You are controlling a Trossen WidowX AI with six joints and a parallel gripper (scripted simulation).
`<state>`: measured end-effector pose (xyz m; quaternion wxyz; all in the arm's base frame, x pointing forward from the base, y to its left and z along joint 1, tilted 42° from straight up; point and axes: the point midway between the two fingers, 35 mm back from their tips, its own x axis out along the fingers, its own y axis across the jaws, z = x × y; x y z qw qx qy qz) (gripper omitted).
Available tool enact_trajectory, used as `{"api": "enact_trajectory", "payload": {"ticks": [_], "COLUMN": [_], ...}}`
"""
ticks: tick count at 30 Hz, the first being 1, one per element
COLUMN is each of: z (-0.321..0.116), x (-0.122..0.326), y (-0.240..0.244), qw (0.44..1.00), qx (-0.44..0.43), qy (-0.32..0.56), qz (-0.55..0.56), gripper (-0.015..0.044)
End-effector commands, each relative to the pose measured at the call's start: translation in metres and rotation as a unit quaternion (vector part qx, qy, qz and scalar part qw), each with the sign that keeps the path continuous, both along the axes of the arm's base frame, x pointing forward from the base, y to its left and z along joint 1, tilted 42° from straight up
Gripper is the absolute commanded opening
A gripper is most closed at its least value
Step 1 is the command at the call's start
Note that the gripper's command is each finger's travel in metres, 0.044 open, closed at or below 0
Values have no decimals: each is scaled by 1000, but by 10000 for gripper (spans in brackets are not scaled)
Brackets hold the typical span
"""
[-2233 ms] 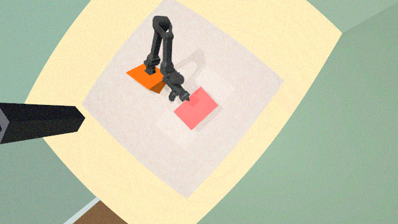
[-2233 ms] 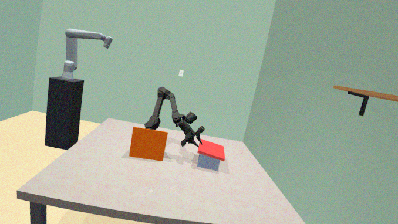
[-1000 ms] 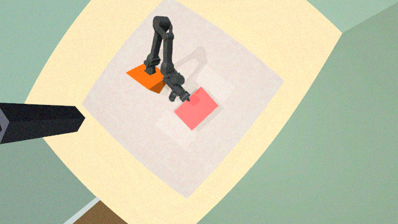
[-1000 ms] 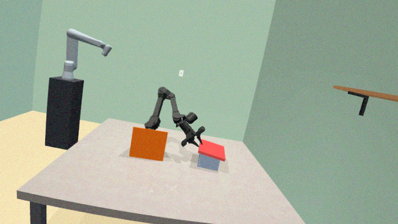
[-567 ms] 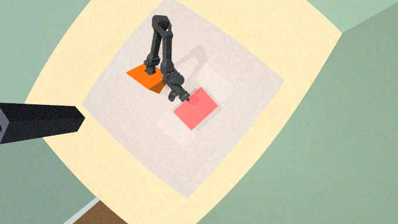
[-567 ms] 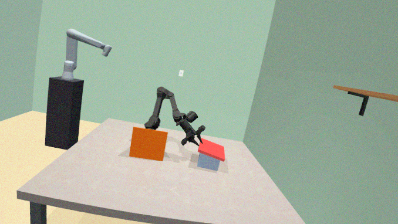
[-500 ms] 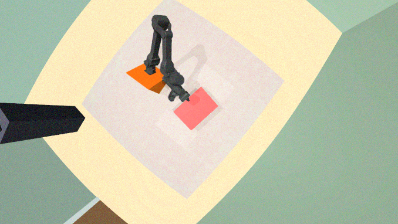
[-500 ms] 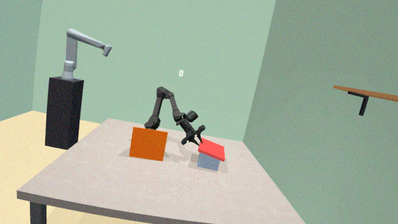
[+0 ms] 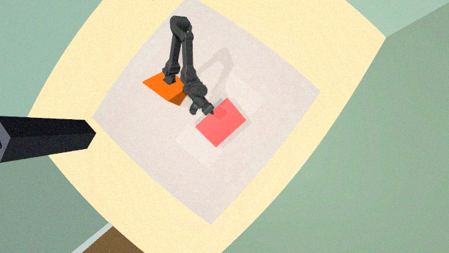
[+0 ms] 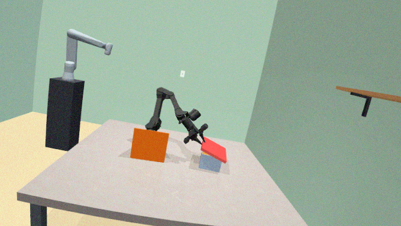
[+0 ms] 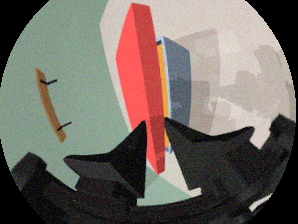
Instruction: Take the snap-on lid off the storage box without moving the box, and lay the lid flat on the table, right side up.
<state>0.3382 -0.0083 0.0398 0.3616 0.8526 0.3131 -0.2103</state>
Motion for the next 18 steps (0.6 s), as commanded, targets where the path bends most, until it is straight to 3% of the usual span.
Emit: {"api": "enact_trajectory", "payload": {"ticks": [1, 18], "z": [8, 24], "x": [5, 12], "y": [-7, -22], "qw": [1000, 1000], "qx": [-3, -3], "qy": [-6, -6], "qz": [-2, -2], "gripper": [0, 0]}}
